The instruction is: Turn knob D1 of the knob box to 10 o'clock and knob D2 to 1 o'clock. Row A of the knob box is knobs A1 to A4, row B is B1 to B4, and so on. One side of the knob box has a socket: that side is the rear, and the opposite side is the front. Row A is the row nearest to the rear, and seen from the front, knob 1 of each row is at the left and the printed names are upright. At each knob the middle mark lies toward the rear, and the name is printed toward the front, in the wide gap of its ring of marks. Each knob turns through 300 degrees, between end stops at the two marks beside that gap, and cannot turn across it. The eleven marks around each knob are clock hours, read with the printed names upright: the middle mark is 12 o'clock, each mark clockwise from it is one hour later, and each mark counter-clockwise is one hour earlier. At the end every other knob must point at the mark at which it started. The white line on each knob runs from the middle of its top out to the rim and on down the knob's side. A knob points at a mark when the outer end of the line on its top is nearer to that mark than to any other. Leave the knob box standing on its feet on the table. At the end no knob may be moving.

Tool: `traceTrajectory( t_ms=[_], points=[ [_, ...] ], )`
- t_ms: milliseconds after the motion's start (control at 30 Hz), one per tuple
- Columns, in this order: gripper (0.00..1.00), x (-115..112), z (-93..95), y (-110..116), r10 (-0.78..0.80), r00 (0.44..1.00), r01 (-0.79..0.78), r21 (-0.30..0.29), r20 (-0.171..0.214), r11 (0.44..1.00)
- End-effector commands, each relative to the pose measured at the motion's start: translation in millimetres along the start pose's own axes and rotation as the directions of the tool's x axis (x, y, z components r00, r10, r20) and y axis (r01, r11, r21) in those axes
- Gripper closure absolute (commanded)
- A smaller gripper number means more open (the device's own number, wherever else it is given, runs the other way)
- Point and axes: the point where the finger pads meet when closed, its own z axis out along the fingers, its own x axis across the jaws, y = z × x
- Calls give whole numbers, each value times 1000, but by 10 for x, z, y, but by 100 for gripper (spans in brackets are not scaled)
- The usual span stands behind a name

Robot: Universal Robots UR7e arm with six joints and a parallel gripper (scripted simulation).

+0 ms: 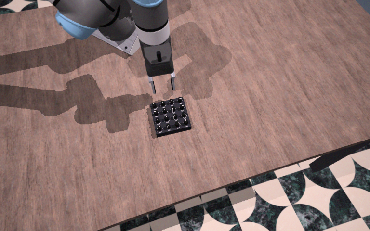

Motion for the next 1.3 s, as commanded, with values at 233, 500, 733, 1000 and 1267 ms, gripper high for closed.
traceTrajectory(
  t_ms=[233,500,733,1000,1267],
  points=[
    [0,-1,-2,-3,0,1000,0,1,0,1000],
    [0,-1,-2,-3,0,1000,0,1,0,1000],
    [0,1,-3,-6,7,1000,-7,1,0,1000],
    [0,9,-5,-21,35,999,-35,1,0,999],
    [0,36,-13,-66,127,992,-127,1,1,992]
  ],
)
